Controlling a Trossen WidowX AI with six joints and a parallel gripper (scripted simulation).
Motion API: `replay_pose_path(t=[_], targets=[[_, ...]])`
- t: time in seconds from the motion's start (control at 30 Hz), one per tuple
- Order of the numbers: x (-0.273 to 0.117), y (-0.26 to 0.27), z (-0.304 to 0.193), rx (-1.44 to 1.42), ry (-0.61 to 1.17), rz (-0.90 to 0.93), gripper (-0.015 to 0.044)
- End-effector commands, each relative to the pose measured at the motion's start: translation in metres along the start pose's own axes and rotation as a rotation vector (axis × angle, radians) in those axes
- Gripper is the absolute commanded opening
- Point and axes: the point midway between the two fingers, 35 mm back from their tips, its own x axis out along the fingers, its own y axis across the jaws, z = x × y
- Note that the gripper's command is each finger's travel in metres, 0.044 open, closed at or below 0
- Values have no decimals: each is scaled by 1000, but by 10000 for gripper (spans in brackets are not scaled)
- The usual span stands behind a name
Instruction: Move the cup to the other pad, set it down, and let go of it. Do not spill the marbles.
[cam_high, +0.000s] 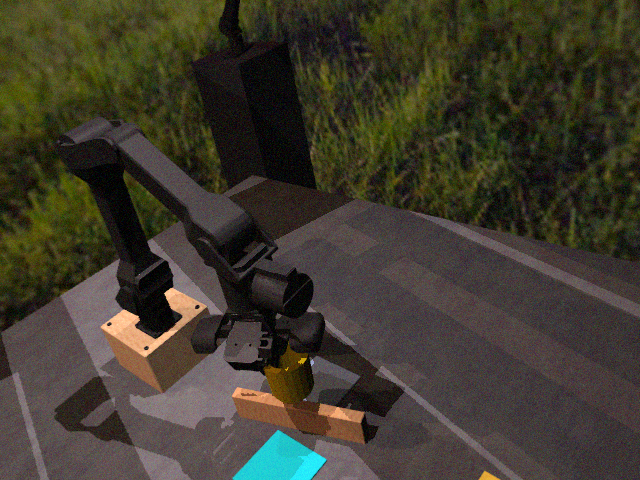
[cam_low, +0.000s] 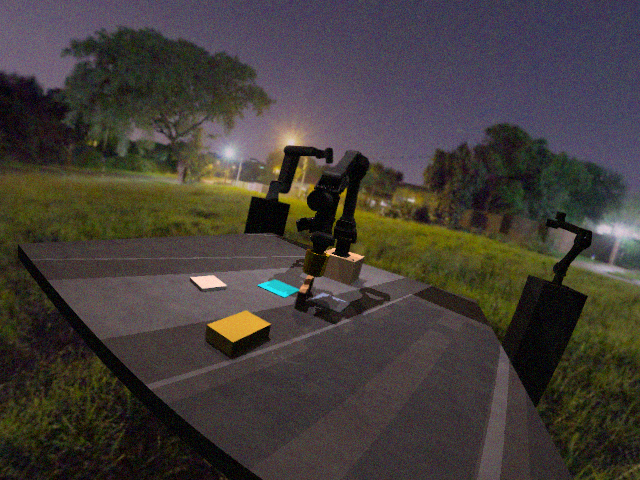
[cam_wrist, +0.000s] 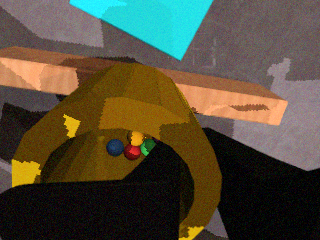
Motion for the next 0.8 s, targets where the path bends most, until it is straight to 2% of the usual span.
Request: replay_pose_path(t=[0.0,0.77], targets=[[-1,-1,10,-2,1,3,0],[-4,-13,59,-2,-3,2,0]])
